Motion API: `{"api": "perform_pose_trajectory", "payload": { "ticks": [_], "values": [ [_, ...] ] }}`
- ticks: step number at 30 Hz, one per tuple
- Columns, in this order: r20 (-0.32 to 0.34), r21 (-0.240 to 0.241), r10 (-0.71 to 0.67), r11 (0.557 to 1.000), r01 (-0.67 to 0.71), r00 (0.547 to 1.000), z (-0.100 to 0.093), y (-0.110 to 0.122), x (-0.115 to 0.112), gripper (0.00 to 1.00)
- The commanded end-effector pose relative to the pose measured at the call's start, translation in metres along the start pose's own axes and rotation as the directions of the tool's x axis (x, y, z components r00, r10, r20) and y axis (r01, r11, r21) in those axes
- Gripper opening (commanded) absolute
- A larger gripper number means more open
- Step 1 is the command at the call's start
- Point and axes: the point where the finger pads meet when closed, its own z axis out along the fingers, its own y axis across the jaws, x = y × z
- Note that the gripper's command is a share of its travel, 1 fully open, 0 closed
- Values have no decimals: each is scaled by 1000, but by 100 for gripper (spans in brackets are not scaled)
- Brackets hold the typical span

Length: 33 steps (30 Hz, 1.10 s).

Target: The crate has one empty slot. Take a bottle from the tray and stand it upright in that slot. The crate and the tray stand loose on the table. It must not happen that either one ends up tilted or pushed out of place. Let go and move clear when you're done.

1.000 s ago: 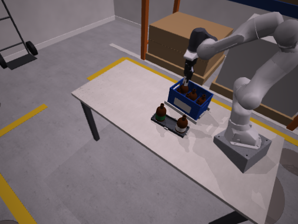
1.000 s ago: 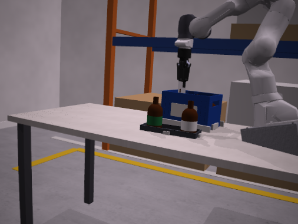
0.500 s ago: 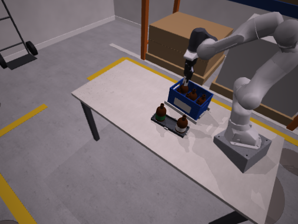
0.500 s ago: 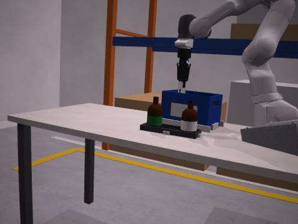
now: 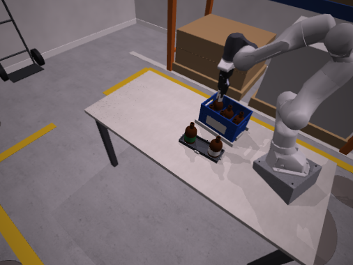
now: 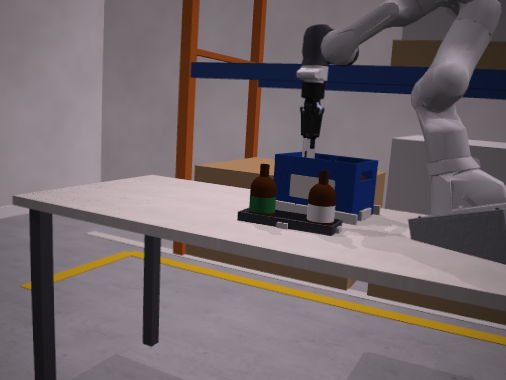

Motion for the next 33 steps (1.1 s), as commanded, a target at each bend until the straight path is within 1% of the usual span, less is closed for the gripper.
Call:
{"api": "perform_pose_trajectory", "payload": {
  "ticks": [1, 33],
  "values": [
    [-2, -4, 5, 1000, -5, 1000, 0, 2, 0, 0],
    [-2, -4, 5, 1000, -5, 1000, 4, 1, 0, 0]
  ]
}}
